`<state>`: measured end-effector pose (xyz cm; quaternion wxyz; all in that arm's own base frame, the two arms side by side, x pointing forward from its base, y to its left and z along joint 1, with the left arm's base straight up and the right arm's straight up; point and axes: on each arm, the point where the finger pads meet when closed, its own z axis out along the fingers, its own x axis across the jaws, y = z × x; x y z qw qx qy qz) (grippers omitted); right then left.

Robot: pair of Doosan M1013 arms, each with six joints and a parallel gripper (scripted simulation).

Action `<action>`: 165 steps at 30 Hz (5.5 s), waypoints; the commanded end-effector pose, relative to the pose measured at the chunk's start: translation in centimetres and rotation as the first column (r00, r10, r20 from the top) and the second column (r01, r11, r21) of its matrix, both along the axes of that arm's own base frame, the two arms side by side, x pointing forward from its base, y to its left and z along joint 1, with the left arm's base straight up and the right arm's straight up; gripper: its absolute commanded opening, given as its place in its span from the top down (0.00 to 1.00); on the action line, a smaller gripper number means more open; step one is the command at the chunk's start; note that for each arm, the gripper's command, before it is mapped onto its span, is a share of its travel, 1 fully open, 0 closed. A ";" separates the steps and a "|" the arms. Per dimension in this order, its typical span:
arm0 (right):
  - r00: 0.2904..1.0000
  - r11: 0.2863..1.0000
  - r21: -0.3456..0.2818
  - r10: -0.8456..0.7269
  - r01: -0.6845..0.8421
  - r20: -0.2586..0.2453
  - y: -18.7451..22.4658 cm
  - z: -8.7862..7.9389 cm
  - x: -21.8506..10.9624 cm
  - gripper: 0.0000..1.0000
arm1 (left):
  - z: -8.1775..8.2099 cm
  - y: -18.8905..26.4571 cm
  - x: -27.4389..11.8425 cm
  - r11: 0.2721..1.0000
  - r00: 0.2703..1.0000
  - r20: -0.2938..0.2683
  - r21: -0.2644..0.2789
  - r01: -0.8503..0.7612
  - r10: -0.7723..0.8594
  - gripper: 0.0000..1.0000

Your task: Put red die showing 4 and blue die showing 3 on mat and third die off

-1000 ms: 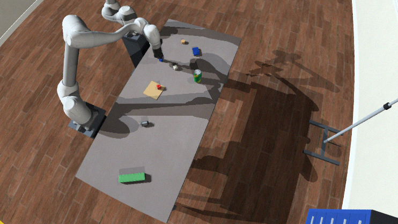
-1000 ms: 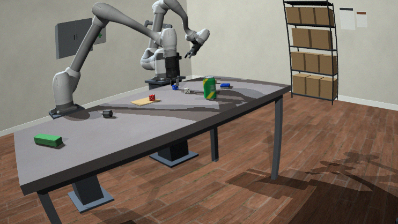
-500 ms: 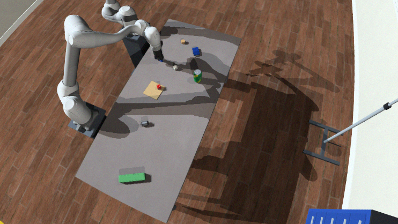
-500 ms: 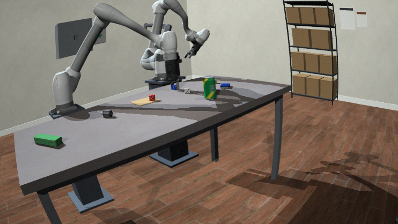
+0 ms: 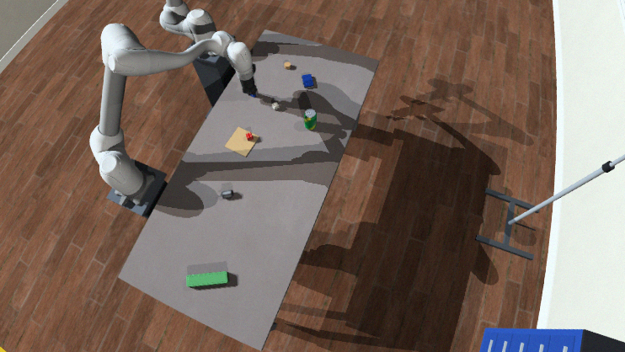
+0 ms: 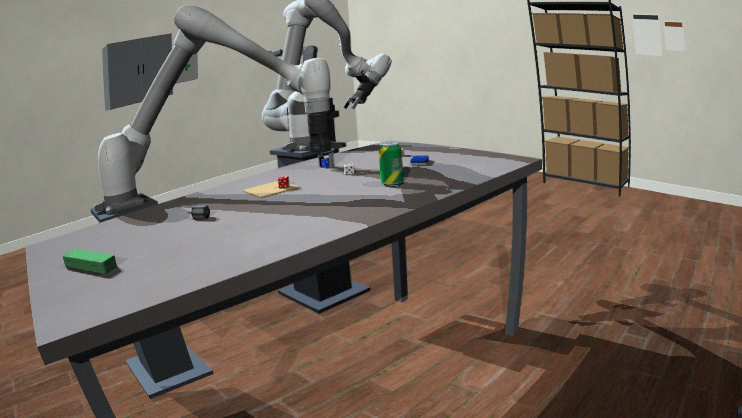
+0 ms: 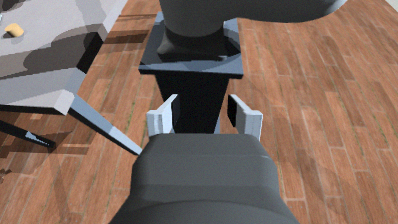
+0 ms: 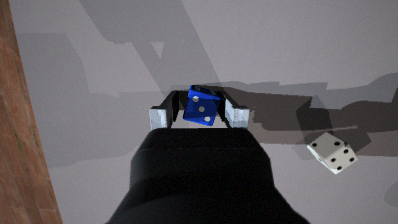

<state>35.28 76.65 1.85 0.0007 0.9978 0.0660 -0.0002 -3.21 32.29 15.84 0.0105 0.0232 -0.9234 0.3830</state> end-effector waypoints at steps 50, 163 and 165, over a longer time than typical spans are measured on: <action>1.000 1.000 0.001 0.000 0.000 0.000 0.0 2.7 0.0 0.43 | 0.0 0.0 0.0 1.000 1.000 0.000 0.001 0.000 0.000 0.00; 0.781 0.781 0.001 0.625 -0.625 0.000 -33.9 1.0 5.6 0.43 | 0.0 0.0 0.0 1.000 1.000 0.000 0.001 0.000 0.000 0.00; 0.781 0.781 0.001 0.625 -0.625 0.000 -33.9 1.0 5.6 0.43 | 0.0 0.0 0.0 1.000 1.000 0.000 0.001 0.000 0.000 0.00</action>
